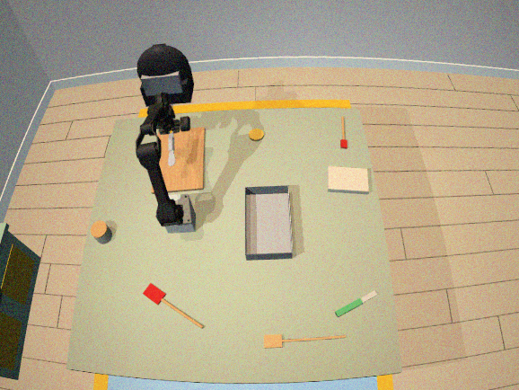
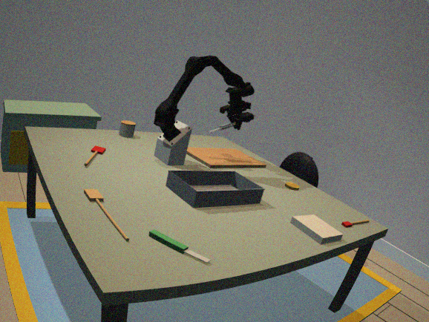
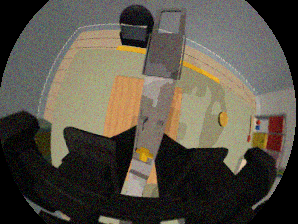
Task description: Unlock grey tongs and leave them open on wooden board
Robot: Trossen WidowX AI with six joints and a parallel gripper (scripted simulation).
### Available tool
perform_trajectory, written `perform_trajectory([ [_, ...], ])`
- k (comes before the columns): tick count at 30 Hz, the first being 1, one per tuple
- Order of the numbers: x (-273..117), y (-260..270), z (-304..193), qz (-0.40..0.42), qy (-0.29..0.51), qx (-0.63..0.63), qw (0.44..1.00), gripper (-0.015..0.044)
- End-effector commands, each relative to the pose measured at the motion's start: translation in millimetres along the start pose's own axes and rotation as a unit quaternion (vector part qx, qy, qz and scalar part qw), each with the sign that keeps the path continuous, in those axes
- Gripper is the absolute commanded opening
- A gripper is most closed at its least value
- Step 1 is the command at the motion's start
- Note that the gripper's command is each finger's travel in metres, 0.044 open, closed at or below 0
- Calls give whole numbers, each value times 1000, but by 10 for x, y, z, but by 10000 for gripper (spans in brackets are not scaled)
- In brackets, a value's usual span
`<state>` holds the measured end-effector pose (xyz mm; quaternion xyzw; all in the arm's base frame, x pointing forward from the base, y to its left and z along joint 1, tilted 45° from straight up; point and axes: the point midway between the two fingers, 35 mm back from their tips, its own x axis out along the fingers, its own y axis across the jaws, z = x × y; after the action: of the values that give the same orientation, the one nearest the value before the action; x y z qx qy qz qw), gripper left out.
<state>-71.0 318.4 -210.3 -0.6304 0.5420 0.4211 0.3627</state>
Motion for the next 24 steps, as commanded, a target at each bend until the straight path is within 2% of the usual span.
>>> perform_trajectory([
  [1,-20,5,8,2,25,-2,1000,-150],
  [24,-139,0,-160,8,172,0,985,-150],
])
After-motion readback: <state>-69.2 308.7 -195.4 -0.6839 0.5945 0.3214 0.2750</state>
